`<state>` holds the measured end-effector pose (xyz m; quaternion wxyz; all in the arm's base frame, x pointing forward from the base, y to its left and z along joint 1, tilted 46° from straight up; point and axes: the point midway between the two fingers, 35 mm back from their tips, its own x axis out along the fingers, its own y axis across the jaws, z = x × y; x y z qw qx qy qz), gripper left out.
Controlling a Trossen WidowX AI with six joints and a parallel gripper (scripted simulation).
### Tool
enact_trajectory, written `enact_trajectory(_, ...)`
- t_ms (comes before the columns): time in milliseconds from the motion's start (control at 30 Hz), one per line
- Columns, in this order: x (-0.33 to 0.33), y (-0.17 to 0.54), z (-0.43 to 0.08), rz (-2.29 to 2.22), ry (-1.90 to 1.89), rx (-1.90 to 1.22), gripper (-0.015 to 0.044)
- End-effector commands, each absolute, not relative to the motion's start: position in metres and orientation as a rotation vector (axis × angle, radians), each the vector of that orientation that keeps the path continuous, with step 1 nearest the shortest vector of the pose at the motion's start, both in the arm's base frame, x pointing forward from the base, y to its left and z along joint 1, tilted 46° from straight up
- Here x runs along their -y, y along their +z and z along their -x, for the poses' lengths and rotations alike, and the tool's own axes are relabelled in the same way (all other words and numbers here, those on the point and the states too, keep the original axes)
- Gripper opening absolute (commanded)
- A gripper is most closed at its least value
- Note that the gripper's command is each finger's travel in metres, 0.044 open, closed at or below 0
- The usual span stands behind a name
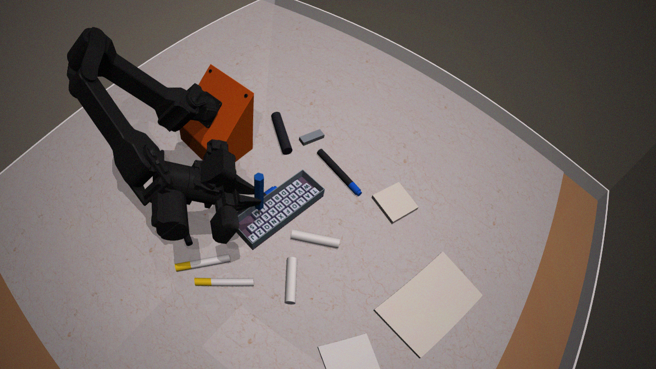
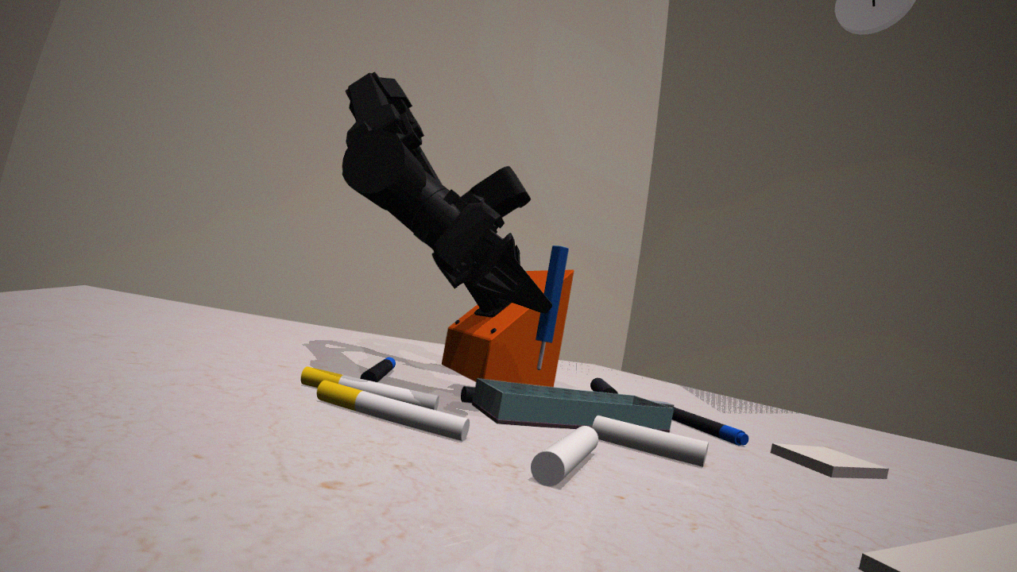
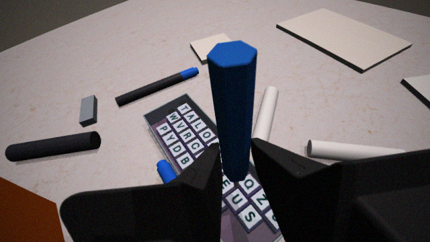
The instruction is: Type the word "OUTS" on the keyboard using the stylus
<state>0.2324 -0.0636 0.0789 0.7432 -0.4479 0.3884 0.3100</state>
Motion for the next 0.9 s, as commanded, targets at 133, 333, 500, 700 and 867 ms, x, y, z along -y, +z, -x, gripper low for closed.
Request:
enact_trajectory(133, 0.0733, 0.0683, -0.2307, 0.978, 0.682, -0.849, 0.0000)
enact_trajectory(333, 0.0754, 0.0660, -0.2323, 0.979, 0.683, -0.851, 0.0081)
enact_trajectory(500, 0.0754, 0.0660, -0.2323, 0.979, 0.683, -0.851, 0.0081)
enact_trajectory(700, 0.0758, 0.0665, -0.2323, 0.979, 0.683, -0.851, 0.0081)
enact_trajectory(867, 0.0763, 0.0670, -0.2324, 0.979, 0.683, -0.851, 0.0081)
